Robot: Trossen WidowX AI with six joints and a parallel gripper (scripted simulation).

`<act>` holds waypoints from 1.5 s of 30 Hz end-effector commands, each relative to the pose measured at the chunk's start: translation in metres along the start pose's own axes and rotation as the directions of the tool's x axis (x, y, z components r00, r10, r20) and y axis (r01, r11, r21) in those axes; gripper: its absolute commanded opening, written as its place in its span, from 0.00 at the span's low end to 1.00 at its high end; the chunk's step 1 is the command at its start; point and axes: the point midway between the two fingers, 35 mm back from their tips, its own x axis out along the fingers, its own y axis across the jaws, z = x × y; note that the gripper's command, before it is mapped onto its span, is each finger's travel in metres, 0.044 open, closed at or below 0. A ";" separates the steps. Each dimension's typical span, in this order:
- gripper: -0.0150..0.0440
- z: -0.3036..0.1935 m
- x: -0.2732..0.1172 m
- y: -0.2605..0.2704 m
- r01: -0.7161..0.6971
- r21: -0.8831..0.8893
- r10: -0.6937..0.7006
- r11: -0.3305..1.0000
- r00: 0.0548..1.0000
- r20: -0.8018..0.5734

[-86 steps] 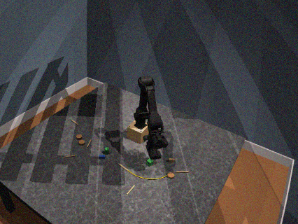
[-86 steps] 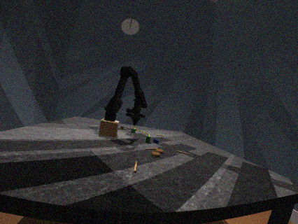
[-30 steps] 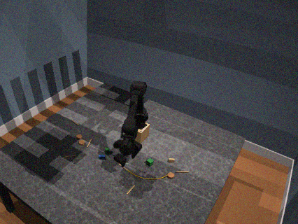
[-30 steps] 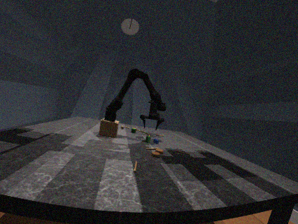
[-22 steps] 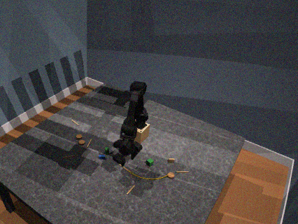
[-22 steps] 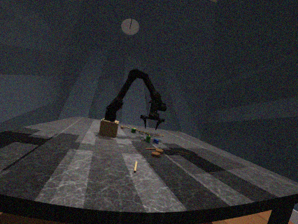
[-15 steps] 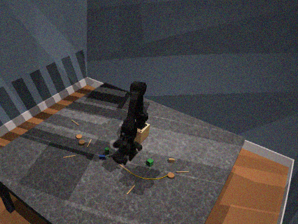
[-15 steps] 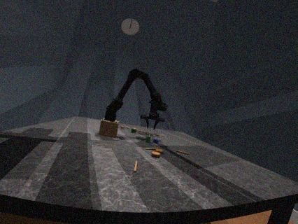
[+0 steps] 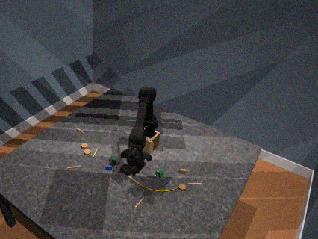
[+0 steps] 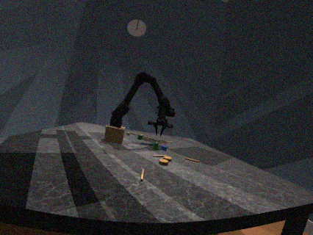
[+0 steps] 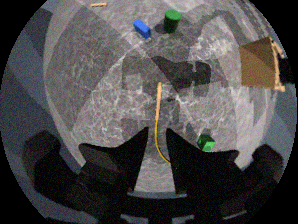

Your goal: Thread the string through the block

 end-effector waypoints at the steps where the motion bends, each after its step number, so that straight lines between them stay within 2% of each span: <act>1: 0.46 0.000 0.006 -0.001 0.006 0.006 -0.006 1.000 1.000 -0.003; 32: 0.46 0.000 0.057 -0.002 0.006 0.006 -0.006 1.000 1.000 -0.003; 45: 0.46 0.000 0.058 -0.002 0.006 0.006 -0.006 1.000 1.000 -0.003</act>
